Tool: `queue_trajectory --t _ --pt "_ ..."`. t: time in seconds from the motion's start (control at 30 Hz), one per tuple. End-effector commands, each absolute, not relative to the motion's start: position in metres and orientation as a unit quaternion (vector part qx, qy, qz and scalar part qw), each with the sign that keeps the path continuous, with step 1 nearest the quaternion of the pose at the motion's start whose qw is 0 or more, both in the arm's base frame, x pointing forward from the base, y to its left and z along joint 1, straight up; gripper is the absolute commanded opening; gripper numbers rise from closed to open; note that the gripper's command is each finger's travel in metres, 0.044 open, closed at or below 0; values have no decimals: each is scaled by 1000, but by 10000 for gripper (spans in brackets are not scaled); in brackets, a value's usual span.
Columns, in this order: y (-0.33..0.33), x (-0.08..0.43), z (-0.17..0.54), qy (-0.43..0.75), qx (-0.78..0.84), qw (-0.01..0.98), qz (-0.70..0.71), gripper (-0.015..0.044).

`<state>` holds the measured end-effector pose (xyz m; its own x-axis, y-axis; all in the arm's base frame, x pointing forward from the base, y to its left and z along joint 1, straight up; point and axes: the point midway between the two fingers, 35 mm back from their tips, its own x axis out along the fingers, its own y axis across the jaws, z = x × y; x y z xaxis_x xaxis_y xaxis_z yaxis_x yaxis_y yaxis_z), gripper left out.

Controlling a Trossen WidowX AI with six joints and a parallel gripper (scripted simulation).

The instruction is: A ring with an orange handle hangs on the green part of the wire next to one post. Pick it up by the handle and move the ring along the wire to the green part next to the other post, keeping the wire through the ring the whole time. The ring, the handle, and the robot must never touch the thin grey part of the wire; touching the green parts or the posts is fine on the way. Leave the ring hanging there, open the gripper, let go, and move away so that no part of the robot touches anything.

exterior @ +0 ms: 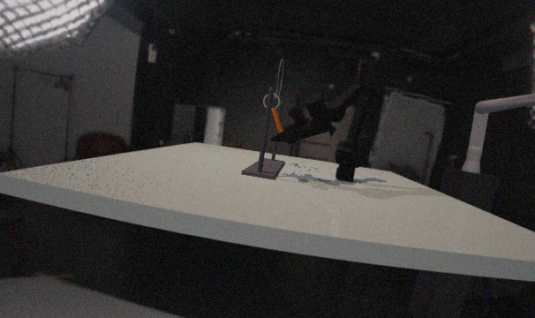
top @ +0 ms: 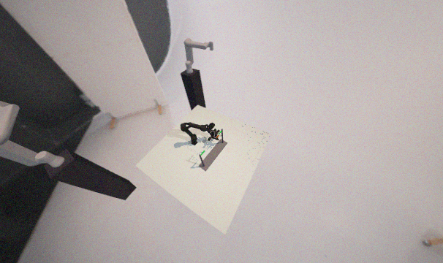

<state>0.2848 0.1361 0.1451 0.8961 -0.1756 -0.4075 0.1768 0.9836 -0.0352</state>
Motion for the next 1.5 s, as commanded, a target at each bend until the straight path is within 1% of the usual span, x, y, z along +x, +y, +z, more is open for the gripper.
queue_trajectory --t 0.0,0.03,0.43,0.93,1.47 --pt "135 284 144 208 1 974 -93 -150" --pt "135 284 144 208 1 974 -93 -150" --pt "137 283 146 210 2 974 -91 160" --pt "144 240 164 210 2 973 -93 160" --pt "144 239 164 210 2 973 -93 160"
